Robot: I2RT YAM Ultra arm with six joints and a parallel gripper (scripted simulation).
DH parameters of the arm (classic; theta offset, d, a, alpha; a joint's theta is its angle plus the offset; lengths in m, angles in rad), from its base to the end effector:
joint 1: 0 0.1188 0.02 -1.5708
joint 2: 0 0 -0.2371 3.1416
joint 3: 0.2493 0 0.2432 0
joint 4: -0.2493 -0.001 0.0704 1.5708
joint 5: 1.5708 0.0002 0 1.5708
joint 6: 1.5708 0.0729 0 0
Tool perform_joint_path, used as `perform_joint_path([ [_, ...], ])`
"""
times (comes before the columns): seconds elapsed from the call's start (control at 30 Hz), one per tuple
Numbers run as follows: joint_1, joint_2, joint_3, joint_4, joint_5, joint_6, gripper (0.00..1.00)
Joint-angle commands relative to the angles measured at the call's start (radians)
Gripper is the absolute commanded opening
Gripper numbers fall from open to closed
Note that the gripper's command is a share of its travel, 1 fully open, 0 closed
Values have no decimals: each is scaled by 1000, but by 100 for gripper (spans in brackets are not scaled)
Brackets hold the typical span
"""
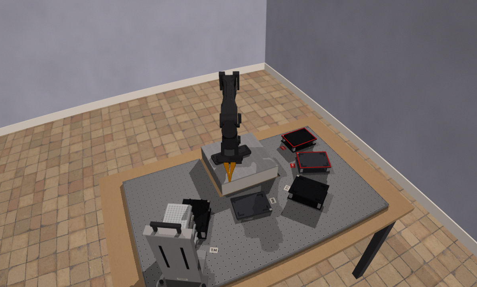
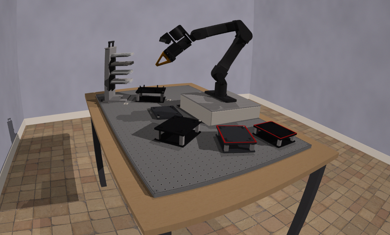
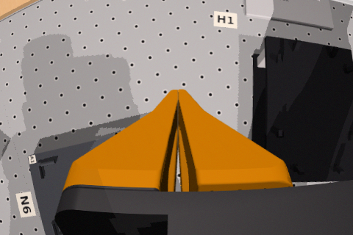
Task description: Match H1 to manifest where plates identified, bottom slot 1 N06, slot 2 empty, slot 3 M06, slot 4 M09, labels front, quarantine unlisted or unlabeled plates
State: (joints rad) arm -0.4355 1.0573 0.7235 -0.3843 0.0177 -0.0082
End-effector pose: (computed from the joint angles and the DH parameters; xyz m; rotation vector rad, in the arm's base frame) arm 0.2298 -0.1073 0.2104 0.4970 2.2472 -0.2499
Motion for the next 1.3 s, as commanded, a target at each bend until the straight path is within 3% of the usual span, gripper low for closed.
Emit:
perform_joint_path([
  [0.0,11,-35,-15,96,25,34,0],
  [0.2,35,-79,-109,231,71,80,0],
  [0.27,38,-79,-113,240,77,80,0],
  [0.33,37,-84,-77,240,80,82,0],
  [0.43,-29,-42,-75,251,31,41,0],
  [1.27,-363,63,-26,293,-254,-130,0],
])
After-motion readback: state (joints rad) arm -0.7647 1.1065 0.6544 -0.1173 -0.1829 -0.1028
